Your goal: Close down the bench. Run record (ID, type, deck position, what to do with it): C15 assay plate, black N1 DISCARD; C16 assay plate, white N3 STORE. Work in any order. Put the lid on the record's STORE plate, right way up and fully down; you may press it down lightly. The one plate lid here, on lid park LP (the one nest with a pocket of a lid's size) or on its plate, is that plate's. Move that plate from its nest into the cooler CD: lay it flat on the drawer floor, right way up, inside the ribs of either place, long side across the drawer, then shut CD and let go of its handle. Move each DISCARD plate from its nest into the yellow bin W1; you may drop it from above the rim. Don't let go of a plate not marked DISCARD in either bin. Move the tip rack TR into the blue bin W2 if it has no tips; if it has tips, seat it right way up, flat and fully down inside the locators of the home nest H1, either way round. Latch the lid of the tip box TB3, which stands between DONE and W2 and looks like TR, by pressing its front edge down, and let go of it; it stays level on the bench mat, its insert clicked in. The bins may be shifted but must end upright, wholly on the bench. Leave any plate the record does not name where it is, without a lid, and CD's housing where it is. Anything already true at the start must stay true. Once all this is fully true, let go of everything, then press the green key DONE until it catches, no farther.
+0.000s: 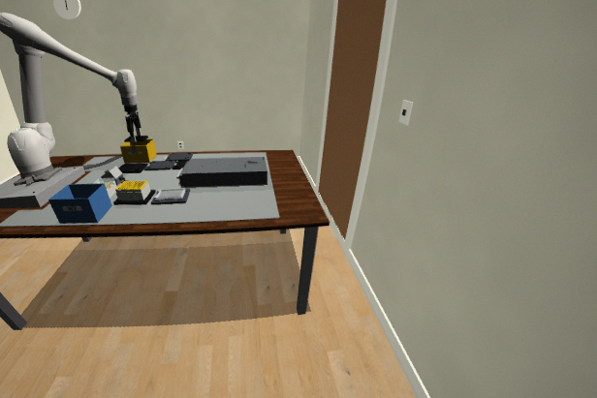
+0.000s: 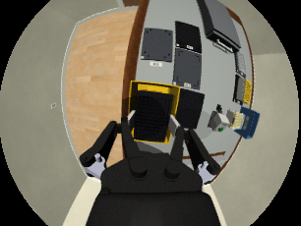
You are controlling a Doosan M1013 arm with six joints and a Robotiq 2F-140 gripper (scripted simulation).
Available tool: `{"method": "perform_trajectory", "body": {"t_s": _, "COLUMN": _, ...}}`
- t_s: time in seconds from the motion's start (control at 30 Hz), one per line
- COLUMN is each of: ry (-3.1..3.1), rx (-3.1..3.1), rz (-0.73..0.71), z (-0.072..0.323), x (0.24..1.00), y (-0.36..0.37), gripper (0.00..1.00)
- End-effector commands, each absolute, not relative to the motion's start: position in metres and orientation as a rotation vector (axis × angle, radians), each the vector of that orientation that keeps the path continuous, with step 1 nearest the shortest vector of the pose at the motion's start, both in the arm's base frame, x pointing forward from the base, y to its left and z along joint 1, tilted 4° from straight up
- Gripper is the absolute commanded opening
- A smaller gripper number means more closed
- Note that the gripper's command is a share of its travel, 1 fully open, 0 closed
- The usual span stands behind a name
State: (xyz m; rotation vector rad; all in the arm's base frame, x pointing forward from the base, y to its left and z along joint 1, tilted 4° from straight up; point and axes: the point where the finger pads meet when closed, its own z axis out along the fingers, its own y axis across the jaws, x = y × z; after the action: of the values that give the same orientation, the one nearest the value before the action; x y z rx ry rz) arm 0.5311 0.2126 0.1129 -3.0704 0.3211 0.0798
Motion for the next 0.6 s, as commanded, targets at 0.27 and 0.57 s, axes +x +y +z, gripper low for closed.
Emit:
{"method": "perform_trajectory", "body": {"t_s": 0.27, "ry": 0.321, "rx": -3.07, "rz": 0.08, "z": 0.113, "x": 0.5311, "y": 0.2126, "gripper": 0.66}}
{"method": "perform_trajectory", "body": {"t_s": 0.57, "ry": 0.321, "rx": -3.07, "rz": 0.08, "z": 0.113, "x": 0.5311, "y": 0.2126, "gripper": 0.66}}
